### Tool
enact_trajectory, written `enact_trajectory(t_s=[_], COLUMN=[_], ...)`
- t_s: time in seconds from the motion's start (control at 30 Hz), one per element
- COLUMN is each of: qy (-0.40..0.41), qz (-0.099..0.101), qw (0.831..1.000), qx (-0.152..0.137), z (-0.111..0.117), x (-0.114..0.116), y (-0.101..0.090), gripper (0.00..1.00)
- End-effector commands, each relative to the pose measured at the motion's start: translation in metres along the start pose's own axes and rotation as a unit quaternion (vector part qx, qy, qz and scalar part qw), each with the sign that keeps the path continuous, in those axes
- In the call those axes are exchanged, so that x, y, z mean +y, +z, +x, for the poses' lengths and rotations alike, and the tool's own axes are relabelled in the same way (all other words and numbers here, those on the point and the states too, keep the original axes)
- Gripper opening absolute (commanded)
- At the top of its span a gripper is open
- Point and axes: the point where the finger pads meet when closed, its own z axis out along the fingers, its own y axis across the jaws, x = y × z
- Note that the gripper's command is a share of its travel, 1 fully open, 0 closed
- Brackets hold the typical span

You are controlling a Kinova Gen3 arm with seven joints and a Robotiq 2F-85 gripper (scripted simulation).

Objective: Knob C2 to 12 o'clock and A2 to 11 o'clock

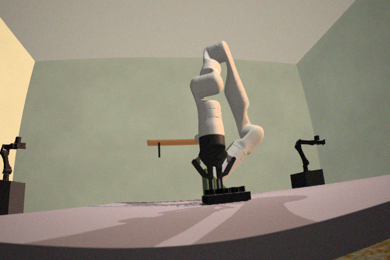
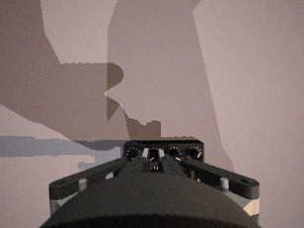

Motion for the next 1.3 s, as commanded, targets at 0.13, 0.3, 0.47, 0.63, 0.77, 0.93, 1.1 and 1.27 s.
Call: enact_trajectory(t_s=[0.13,0.3,0.47,0.63,0.77,0.93,1.1,1.27], qy=[0.0,0.0,0.0,0.001,0.004,0.013,0.021,0.043], qz=[0.001,0.001,0.001,0.001,0.001,0.001,0.001,0.0], qw=[1.0,1.0,1.0,1.0,1.0,1.0,1.0,0.999], qx=[-0.001,-0.001,-0.001,-0.001,-0.001,-0.001,-0.001,-0.001], z=[-0.0004,-0.0004,-0.0004,-0.0004,-0.0004,-0.0004,-0.0004,-0.0004], x=[-0.0003,-0.0003,-0.0003,-0.0003,-0.0003,-0.0003,-0.0003,-0.0003], y=[-0.0007,-0.0007,-0.0007,-0.0007,-0.0007,-0.0007,-0.0007,-0.0007], gripper=[0.08,0.08,0.08,0.08,0.08,0.08,0.08,0.08])
